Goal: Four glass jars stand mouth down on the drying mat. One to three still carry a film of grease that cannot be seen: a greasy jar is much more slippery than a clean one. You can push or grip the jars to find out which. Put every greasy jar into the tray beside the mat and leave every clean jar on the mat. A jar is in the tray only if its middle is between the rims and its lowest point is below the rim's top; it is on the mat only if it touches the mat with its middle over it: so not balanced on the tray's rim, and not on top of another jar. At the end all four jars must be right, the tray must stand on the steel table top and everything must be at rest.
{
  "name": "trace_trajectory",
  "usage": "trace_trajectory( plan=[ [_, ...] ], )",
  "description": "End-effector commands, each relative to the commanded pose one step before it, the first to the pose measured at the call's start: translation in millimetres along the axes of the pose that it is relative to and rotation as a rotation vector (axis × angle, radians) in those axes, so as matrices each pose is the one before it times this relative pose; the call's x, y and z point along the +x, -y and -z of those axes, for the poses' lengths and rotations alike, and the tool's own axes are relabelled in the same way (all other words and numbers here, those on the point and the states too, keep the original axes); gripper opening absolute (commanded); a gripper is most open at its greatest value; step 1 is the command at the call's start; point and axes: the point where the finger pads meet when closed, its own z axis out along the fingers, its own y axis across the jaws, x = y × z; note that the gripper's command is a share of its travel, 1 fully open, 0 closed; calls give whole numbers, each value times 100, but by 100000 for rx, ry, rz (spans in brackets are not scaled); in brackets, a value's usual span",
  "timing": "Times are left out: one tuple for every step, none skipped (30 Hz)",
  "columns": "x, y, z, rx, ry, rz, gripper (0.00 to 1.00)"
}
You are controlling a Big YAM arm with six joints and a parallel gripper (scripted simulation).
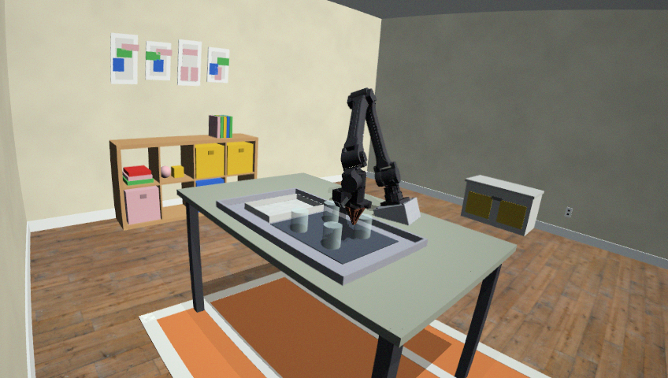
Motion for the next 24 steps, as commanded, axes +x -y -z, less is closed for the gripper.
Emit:
trace_trajectory(
  plan=[
    [-401, -84, 695, -817, 2803, -629, 0],
    [13, 0, 0, 0, 0, 0, 0],
    [13, 0, 0, 0, 0, 0, 0],
    [13, 0, 0, 0, 0, 0, 0],
    [13, 0, 0, 0, 0, 0, 0],
    [13, 0, 0, 0, 0, 0, 0],
    [13, 0, 0, 0, 0, 0, 0],
    [0, 0, 0, 0, 0, 0, 0],
    [0, 0, 0, 0, 0, 0, 0],
    [13, 0, 0, 0, 0, 0, 0],
    [13, 0, 0, 0, 0, 0, 0],
    [13, 0, 0, 0, 0, 0, 0],
    [13, 0, 0, 0, 0, 0, 0],
    [13, 0, 0, 0, 0, 0, 0],
    [13, 0, 0, 0, 0, 0, 0],
    [13, 0, 0, 0, 0, 0, 0],
    [13, 0, 0, 0, 0, 0, 0],
    [13, 0, 0, 0, 0, 0, 0],
    [13, 0, 0, 0, 0, 0, 0],
    [13, 0, 0, 0, 0, 0, 0],
    [13, 0, 0, 0, 0, 0, 0],
    [13, 0, 0, 0, 0, 0, 0],
    [13, 0, 0, 0, 0, 0, 0],
    [13, 0, 0, 0, 0, 0, 0]
  ],
)
